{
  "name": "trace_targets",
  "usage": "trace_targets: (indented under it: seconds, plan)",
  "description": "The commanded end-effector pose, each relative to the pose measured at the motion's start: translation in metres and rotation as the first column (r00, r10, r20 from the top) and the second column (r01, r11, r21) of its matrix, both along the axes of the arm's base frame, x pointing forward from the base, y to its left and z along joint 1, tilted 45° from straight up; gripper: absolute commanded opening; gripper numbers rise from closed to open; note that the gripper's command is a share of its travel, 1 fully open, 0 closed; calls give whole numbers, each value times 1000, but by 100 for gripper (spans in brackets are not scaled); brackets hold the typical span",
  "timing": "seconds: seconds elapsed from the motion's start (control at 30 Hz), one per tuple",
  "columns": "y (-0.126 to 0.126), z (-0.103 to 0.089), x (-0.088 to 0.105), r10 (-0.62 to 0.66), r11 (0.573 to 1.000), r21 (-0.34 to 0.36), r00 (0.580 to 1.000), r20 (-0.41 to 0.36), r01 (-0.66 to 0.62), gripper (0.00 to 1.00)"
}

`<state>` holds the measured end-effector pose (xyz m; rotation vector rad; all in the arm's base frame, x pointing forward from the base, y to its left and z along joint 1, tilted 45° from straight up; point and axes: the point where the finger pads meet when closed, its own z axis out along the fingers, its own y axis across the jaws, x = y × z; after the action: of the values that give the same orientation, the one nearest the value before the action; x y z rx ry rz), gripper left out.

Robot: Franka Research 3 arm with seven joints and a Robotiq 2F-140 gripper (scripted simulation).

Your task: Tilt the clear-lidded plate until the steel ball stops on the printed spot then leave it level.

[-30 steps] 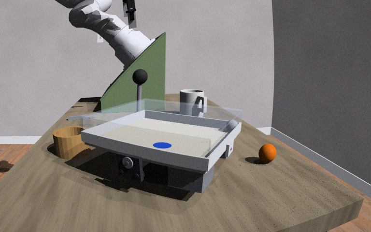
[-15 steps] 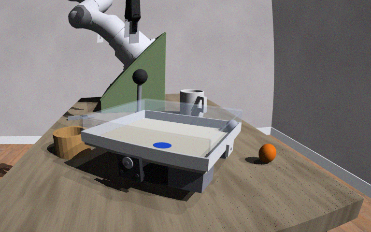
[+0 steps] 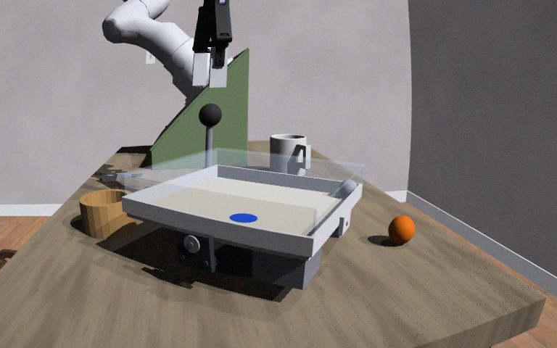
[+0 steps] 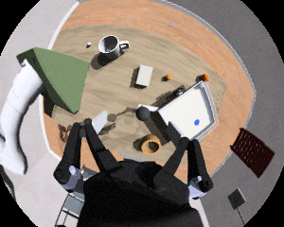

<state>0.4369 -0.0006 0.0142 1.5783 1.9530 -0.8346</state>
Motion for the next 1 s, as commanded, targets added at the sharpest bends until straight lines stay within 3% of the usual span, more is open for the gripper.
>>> trace_targets:
  seconds: [0.0,0.33,0.37,0.97]
  plan:
    - [5,-4,10,18,1000,17,1000,17,-18,100]
    - [5,-4,10,18,1000,17,1000,17,-18,100]
    - [5,-4,10,18,1000,17,1000,17,-18,36]
    - [5,-4,10,18,1000,17,1000,17,-18,36]
